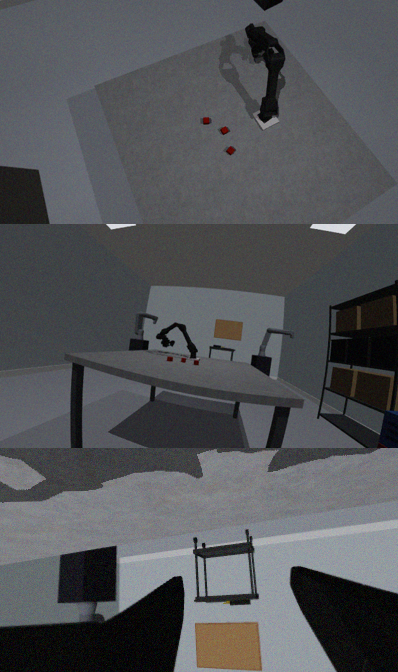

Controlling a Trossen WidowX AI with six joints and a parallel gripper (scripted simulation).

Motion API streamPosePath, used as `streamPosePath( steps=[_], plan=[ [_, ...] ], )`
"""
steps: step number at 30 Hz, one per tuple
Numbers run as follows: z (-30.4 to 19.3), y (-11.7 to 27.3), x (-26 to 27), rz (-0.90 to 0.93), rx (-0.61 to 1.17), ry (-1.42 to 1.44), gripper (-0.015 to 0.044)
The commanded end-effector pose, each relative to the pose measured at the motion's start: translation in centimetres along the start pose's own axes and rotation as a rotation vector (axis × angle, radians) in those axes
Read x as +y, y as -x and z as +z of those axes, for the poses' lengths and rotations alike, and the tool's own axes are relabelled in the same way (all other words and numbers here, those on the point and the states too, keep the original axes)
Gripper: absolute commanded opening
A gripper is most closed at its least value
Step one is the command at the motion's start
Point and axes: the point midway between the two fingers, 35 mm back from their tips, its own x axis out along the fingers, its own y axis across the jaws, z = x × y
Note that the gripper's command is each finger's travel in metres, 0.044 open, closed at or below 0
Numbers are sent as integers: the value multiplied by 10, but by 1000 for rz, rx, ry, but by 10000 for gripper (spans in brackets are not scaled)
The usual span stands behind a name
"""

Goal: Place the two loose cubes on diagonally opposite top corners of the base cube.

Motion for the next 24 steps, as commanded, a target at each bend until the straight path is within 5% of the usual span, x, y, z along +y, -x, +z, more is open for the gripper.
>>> streamPosePath(
  steps=[1,24],
  plan=[
    [29,48,-3,-90,-81,-131,265],
    [158,270,96,-190,-653,-677,265]
  ],
)
